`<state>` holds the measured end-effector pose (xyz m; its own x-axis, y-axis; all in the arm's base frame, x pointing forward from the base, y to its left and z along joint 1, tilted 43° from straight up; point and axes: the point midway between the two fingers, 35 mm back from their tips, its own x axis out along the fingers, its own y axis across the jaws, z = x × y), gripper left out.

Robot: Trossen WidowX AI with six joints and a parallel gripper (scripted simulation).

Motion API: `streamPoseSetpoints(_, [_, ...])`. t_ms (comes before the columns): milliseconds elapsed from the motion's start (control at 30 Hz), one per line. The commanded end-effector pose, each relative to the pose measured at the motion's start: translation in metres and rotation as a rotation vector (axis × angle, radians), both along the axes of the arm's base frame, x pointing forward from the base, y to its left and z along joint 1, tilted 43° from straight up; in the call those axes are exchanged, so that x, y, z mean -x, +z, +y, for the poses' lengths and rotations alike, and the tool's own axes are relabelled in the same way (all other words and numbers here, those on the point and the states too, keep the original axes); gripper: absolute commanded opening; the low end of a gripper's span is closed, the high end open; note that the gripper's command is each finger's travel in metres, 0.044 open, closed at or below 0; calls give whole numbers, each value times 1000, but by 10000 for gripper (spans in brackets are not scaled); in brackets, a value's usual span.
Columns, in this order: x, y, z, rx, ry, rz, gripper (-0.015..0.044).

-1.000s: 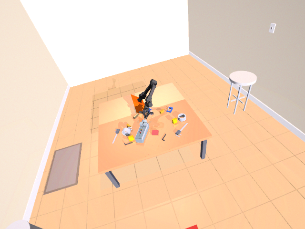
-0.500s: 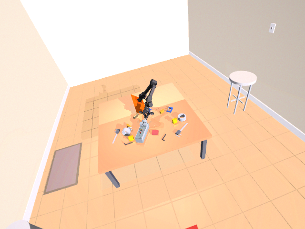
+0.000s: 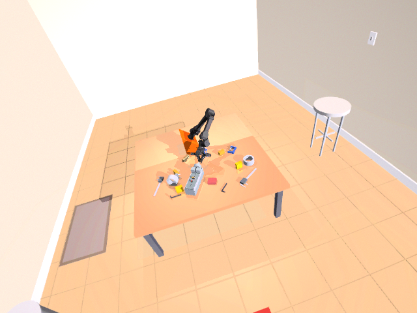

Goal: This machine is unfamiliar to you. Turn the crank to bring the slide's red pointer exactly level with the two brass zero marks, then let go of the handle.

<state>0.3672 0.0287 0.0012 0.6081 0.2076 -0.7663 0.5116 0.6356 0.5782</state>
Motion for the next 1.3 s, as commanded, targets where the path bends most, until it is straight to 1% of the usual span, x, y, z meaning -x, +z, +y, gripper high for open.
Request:
streamPoseSetpoints(0, [-4,2,8,-7,17,-12,0])
streamPoseSetpoints(567, [-8,-3,22,-8,17,-12,0])
streamPoseSetpoints(1033, [-9,-15,35,-8,17,-12,0])
streamPoseSetpoints(1267, [-8,-17,35,-8,17,-12,0])
